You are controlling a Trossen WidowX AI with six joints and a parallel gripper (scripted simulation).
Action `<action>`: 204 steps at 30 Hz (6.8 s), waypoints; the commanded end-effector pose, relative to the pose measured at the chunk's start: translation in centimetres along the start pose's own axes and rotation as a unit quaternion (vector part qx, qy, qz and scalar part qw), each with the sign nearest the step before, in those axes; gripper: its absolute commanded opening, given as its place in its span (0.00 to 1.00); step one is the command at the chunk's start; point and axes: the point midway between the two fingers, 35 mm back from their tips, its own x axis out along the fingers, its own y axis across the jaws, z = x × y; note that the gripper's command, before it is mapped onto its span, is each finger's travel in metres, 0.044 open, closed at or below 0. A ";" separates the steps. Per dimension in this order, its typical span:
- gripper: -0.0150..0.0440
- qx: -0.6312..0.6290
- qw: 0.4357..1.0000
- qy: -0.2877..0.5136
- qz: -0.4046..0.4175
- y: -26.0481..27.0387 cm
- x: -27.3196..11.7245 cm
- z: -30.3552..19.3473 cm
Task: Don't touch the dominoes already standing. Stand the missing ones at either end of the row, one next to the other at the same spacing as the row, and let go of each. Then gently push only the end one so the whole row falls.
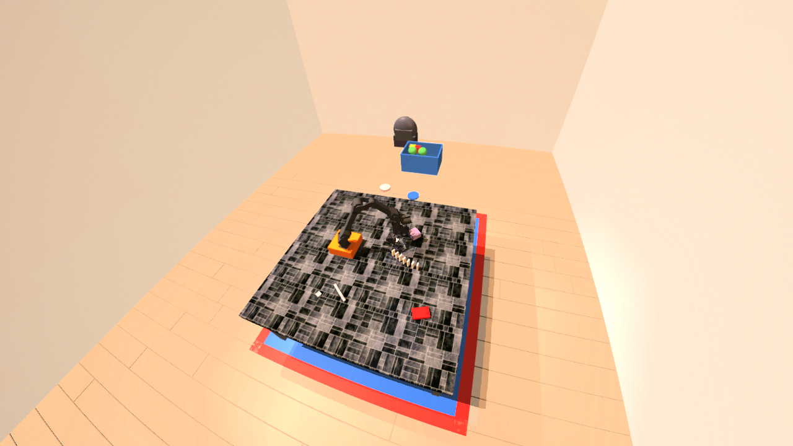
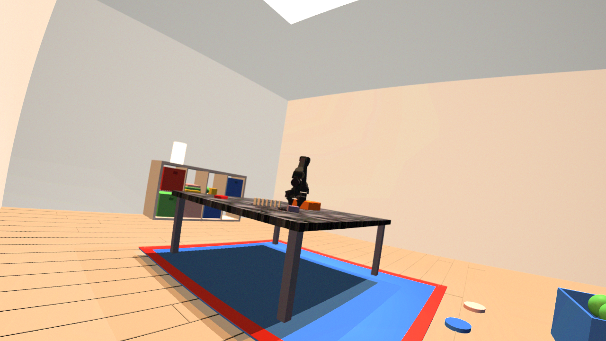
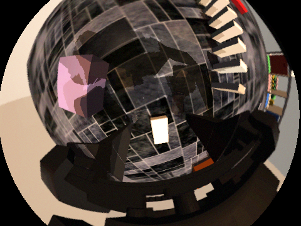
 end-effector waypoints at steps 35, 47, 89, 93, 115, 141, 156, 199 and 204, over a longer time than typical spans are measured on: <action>0.44 0.002 1.000 0.003 -0.001 -0.2 -5.6 0.1; 0.44 0.002 1.000 0.003 -0.001 -0.4 -15.2 0.5; 0.44 -0.286 0.922 -0.255 0.059 10.5 -9.1 -10.8; 0.44 -0.295 0.907 -0.294 0.066 11.3 -8.7 -10.8; 0.44 -0.296 0.817 -0.485 0.097 13.1 -8.3 -12.2; 0.44 -0.206 0.737 -0.633 0.113 8.4 -10.2 -15.1; 0.44 -0.126 0.719 -0.674 0.113 3.0 -11.3 -16.4; 0.44 -0.104 0.729 -0.668 0.106 2.2 -5.1 -16.6; 0.44 -0.104 0.732 -0.665 0.104 2.1 -3.5 -16.6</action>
